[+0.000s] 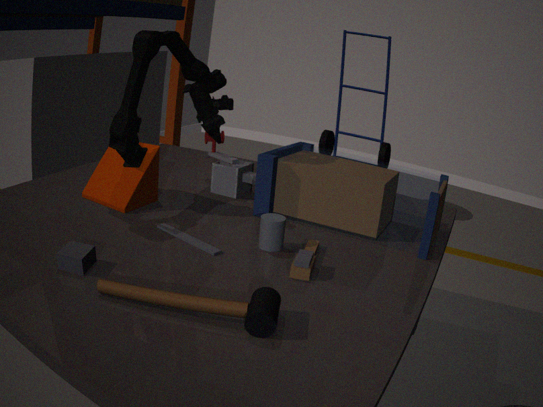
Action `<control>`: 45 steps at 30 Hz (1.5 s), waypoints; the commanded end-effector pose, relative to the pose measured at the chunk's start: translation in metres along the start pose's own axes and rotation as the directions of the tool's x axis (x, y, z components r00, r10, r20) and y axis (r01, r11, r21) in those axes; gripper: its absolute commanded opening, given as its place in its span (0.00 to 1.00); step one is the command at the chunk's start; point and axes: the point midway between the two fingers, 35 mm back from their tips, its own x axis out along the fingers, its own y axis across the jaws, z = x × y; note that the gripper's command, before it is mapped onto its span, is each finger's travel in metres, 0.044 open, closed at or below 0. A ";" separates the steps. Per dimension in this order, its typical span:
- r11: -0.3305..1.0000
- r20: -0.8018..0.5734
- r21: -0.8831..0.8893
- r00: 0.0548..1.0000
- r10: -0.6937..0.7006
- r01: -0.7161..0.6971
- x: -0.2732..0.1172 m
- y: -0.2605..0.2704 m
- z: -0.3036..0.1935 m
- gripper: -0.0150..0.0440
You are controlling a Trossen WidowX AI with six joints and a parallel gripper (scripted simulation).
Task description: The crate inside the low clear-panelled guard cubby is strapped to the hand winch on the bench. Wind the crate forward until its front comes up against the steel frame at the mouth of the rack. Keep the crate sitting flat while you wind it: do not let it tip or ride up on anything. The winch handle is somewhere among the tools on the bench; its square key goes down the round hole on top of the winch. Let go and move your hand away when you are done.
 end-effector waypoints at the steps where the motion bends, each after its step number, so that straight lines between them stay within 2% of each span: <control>1: 1.000 -0.020 -0.012 1.000 -0.011 0.011 -0.003 -0.006 -0.013 0.25; 25: 1.000 -0.022 -0.013 1.000 -0.013 0.013 -0.013 -0.029 -0.034 0.25; 45: 1.000 -0.024 -0.013 1.000 -0.016 0.016 -0.020 -0.069 -0.049 0.25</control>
